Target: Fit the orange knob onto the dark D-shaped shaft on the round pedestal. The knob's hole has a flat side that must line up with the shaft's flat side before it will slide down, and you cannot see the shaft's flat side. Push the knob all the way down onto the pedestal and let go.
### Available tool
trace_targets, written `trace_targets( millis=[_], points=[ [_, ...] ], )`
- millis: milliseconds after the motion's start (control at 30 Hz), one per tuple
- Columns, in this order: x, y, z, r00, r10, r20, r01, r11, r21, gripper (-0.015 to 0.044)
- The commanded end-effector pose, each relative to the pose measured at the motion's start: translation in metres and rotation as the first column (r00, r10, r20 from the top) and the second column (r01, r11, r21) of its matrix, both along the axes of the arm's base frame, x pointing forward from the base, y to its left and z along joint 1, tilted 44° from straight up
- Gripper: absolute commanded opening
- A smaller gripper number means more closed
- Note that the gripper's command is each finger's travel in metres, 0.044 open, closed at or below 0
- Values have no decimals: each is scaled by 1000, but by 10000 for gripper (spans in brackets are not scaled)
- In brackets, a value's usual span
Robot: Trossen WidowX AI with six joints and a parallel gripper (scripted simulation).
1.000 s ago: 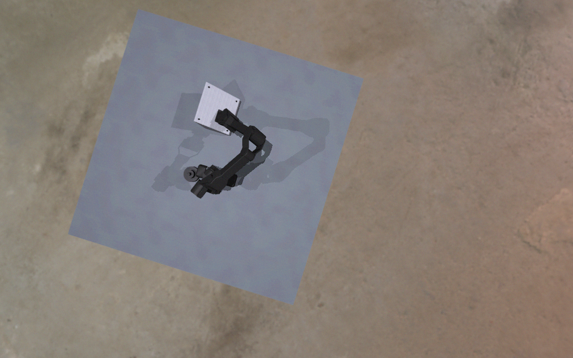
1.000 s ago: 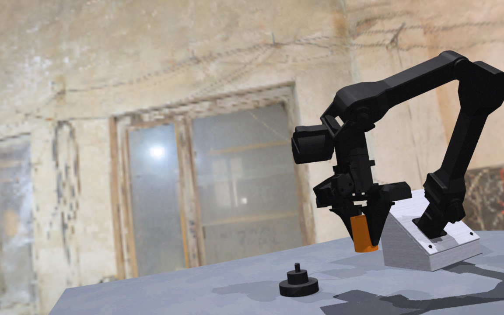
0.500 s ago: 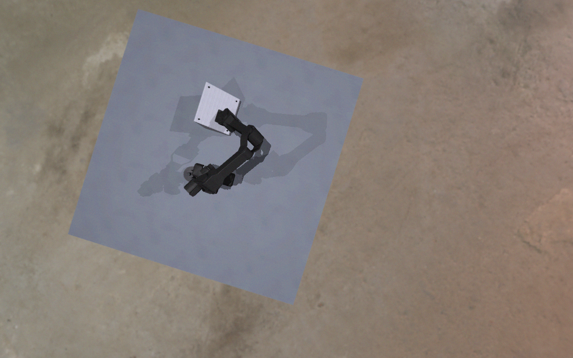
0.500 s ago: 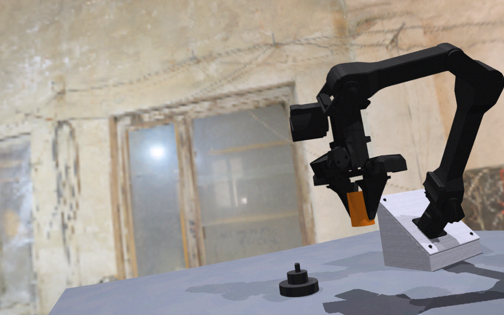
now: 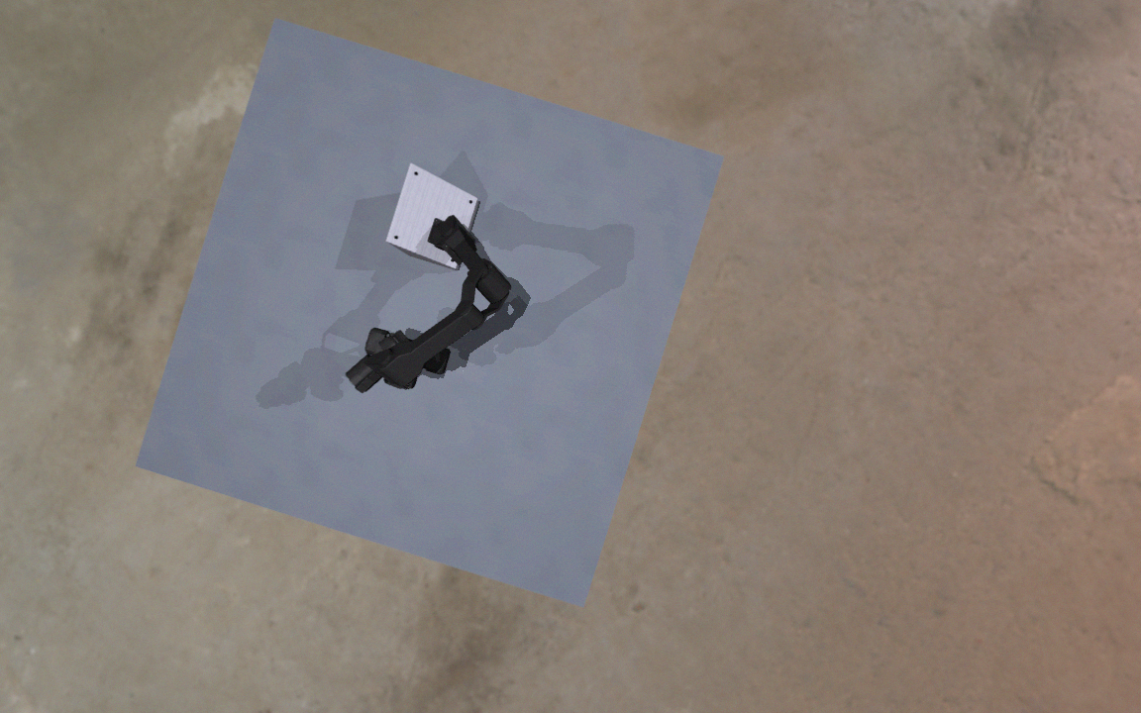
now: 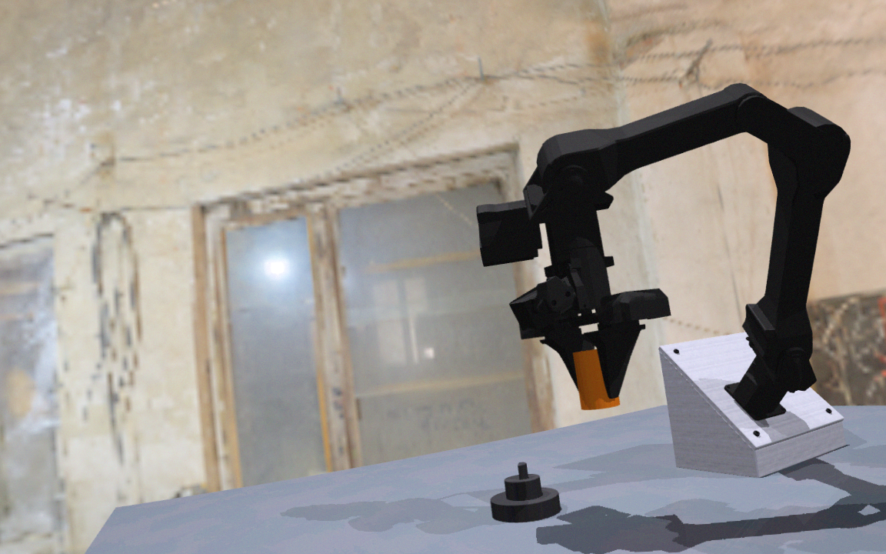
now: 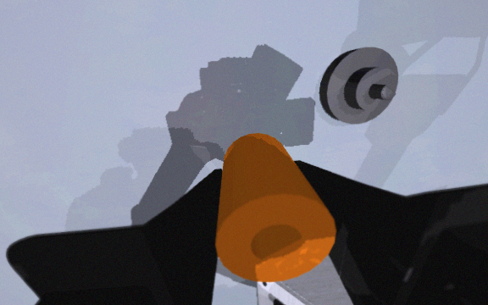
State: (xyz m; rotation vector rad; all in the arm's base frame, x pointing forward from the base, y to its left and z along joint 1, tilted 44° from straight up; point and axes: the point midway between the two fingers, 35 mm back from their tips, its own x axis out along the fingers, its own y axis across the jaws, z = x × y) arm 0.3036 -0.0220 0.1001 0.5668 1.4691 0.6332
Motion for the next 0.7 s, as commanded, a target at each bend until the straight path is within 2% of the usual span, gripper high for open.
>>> trace_targets(
  millis=[0, 667],
  points=[
    [5, -9, -9, 1000, -3, 7, 3, 1000, -8, 0],
    [23, -39, -61, 1000, -6, 8, 7, 1000, -13, 0]
  ],
)
